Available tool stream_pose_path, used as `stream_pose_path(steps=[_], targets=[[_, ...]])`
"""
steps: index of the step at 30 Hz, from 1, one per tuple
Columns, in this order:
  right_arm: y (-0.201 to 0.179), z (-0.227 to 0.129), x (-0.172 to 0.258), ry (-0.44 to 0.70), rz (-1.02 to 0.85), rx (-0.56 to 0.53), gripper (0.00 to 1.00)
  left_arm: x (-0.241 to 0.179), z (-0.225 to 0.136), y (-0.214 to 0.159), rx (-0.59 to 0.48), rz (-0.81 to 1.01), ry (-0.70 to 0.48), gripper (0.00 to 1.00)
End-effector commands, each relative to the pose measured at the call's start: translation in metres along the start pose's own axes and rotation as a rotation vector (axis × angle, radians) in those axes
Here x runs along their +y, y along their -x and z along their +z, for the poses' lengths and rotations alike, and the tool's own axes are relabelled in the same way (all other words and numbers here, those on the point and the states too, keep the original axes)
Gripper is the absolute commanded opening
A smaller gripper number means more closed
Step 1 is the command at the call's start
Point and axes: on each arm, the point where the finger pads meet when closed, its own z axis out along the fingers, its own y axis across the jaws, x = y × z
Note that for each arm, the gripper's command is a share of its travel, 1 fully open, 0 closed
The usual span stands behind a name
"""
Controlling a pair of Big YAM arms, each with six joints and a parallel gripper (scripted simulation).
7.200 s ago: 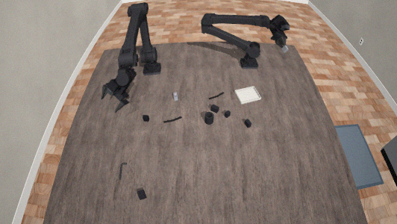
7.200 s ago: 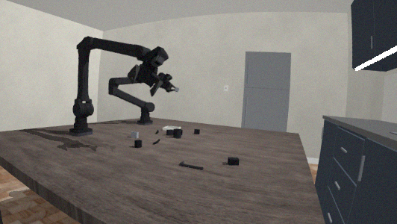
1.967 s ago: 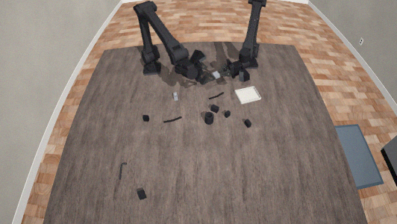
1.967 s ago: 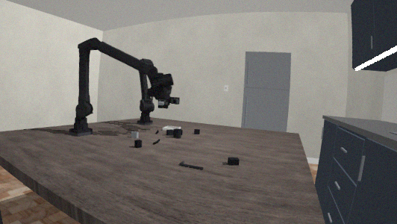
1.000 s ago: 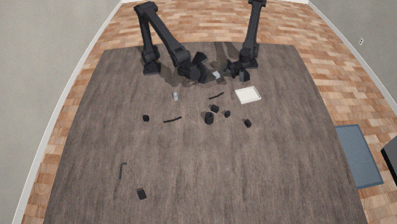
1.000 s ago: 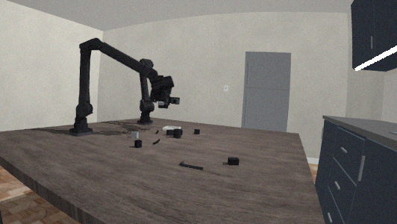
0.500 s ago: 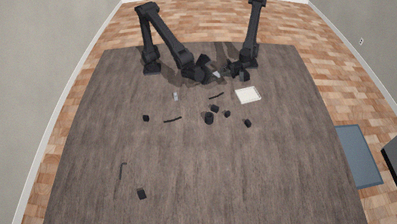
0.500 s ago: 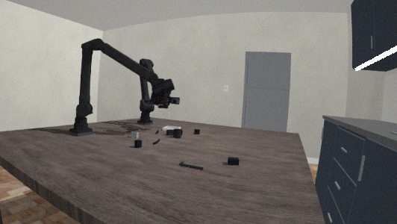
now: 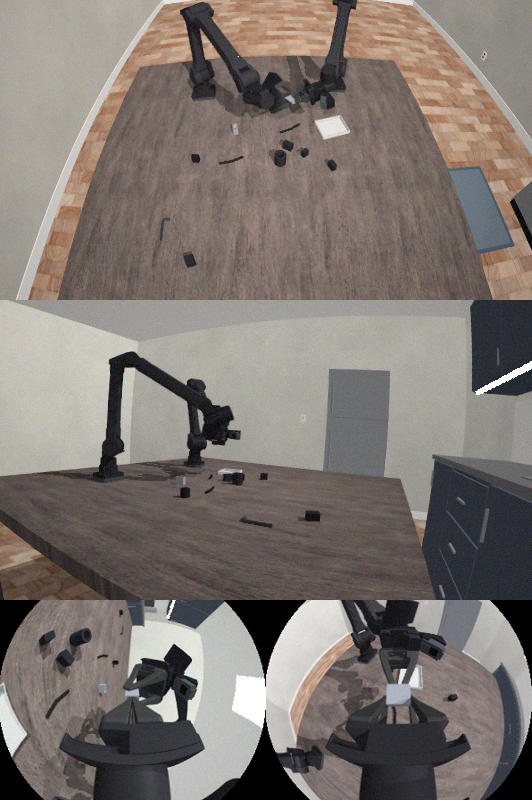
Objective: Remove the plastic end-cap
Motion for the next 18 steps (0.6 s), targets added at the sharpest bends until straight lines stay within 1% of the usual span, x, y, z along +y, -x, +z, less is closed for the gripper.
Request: stream_pose_path(steps=[1, 3, 5, 9, 15, 18], targets=[[-0.022, -0.027, -0.005, -0.008, 0.006, -0.001, 0.28, -0.014, 0.003, 0.007, -0.006, 0.028, -0.029, 0.00], [-0.029, -0.049, -0.014, -0.019, -0.012, -0.005, 0.28, -0.014, 0.003, 0.007, -0.006, 0.028, -0.029, 0.00], [-0.029, -0.049, -0.014, -0.019, -0.012, -0.005, 0.28, -0.014, 0.003, 0.007, -0.006, 0.028, -0.029, 0.00], [-0.051, -0.081, -0.016, -0.023, -0.020, -0.006, 0.28, -0.014, 0.003, 0.007, -0.006, 0.028, -0.029, 0.00], [-0.055, -0.086, -0.016, -0.024, -0.019, -0.003, 0.28, -0.014, 0.003, 0.007, -0.006, 0.028, -0.029, 0.00], [-0.053, -0.081, -0.014, -0.014, -0.025, -0.003, 0.28, -0.017, 0.002, 0.018, -0.025, 0.100, -0.020, 0.00]])
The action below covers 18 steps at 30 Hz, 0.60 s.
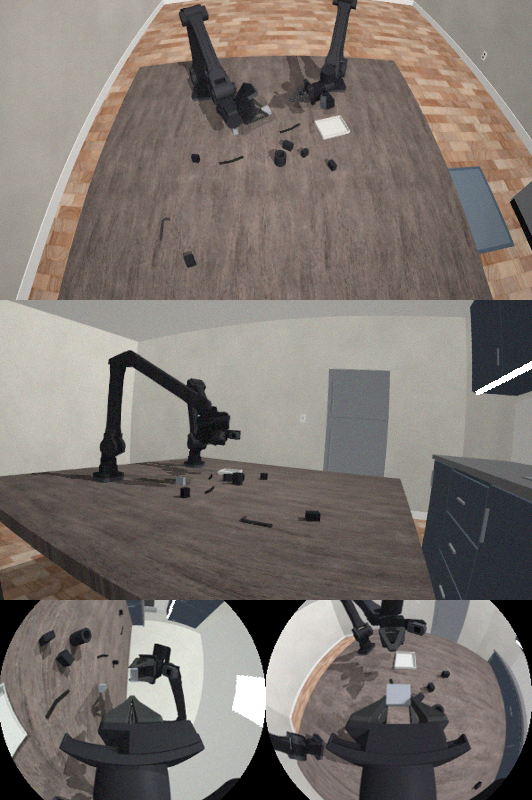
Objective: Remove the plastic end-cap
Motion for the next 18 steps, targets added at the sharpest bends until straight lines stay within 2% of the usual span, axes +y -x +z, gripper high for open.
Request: stream_pose_path(steps=[1, 5, 12, 18], targets=[[0.009, 0.003, -0.009, 0.033, -0.083, 0.002, 0.28, -0.019, 0.001, 0.022, -0.033, 0.133, -0.014, 0.00], [0.009, 0.003, -0.009, 0.033, -0.083, 0.002, 0.28, -0.022, -0.006, 0.032, -0.052, 0.225, 0.008, 0.00], [0.009, 0.003, -0.009, 0.033, -0.083, 0.002, 0.28, -0.012, -0.037, 0.075, -0.109, 0.470, 0.148, 0.00], [0.009, 0.003, -0.010, 0.031, -0.087, 0.002, 0.28, -0.001, -0.060, 0.095, -0.130, 0.544, 0.224, 0.00]])
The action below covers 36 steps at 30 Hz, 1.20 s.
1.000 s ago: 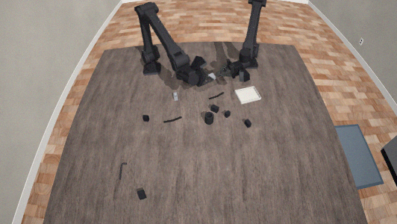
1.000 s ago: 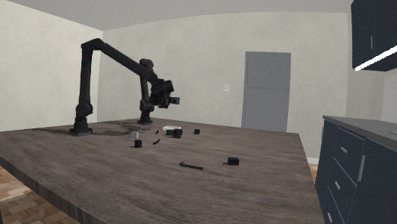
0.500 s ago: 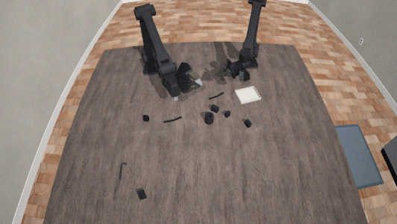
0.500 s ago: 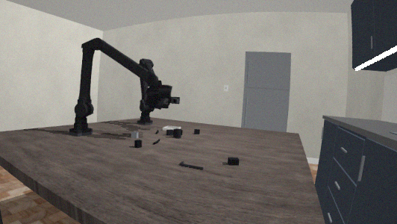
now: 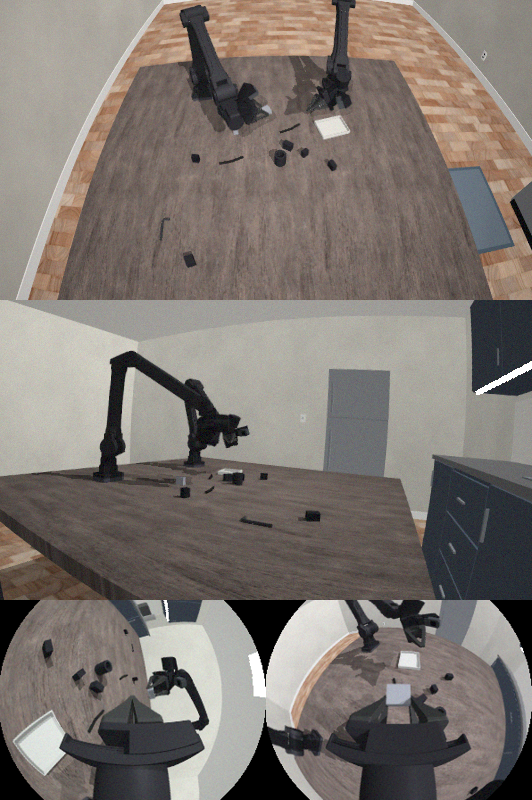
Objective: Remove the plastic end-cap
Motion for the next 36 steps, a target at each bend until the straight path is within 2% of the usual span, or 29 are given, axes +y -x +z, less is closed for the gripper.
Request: stream_pose_path(steps=[1, 20, 22, 36], targets=[[0.012, -0.003, -0.017, -0.011, -0.047, -0.002, 0.28, -0.011, -0.016, 0.043, -0.007, 0.257, 0.080, 0.00], [0.012, -0.003, -0.017, -0.011, -0.043, -0.002, 0.28, 0.018, -0.082, 0.077, 0.027, 0.536, 0.259, 0.00], [0.012, -0.003, -0.017, -0.011, -0.043, -0.002, 0.28, 0.020, -0.096, 0.082, 0.052, 0.607, 0.287, 0.00], [0.012, -0.003, -0.017, -0.011, -0.043, -0.002, 0.28, 0.027, -0.157, 0.084, 0.139, 0.799, 0.373, 0.00]])
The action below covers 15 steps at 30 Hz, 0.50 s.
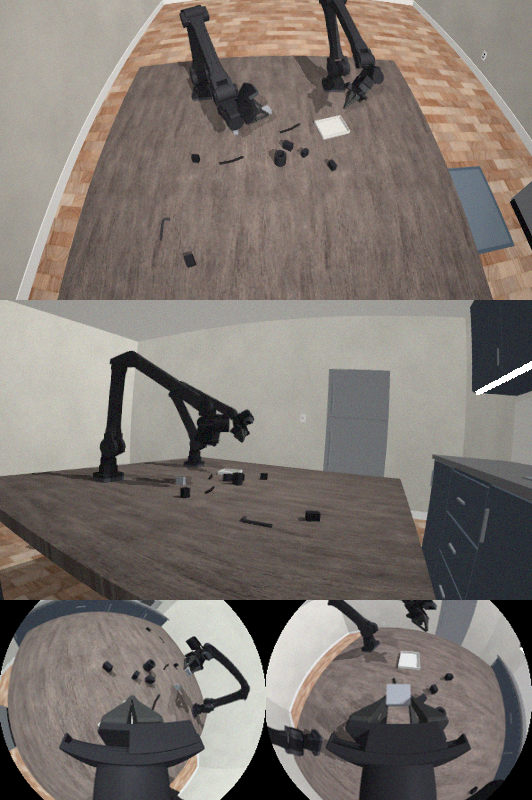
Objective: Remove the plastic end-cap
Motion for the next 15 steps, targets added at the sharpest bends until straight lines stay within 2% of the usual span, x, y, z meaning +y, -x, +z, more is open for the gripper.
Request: stream_pose_path(steps=[1, 15], targets=[[0.012, -0.003, -0.017, -0.011, -0.040, -0.002, 0.28, 0.003, -0.033, 0.034, 0.029, 0.218, 0.009, 0.00], [0.012, -0.003, -0.017, -0.011, -0.040, -0.002, 0.28, 0.003, -0.105, 0.017, 0.107, 0.464, 0.023, 0.00]])
